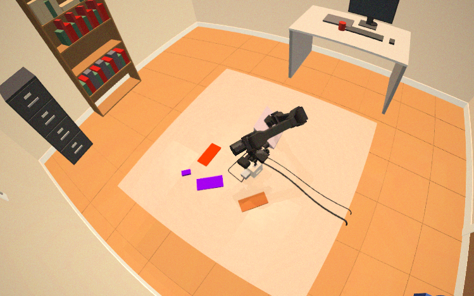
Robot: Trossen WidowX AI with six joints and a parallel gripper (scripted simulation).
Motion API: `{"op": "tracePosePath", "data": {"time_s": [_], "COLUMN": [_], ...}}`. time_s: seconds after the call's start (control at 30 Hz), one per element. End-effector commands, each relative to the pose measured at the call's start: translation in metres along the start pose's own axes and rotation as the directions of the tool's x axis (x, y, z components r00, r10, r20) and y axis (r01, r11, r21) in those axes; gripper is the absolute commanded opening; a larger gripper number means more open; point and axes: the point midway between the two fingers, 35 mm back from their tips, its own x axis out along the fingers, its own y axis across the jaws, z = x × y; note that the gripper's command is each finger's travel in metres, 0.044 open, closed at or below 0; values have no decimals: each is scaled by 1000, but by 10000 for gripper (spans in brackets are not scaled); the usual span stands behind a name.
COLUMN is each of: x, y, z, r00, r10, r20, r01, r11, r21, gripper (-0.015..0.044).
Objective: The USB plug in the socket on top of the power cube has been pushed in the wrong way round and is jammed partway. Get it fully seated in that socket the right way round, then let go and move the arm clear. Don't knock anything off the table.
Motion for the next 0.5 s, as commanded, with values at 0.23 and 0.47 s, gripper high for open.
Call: {"op": "tracePosePath", "data": {"time_s": [0.23,0.47], "x": [1,2], "y": [0,0], "z": [0,0], "r00": [1000,1000], "r10": [-2,-2], "r20": [3,3], "r01": [2,2], "r11": [1000,1000], "r21": [4,4], "gripper": [0,0]}}
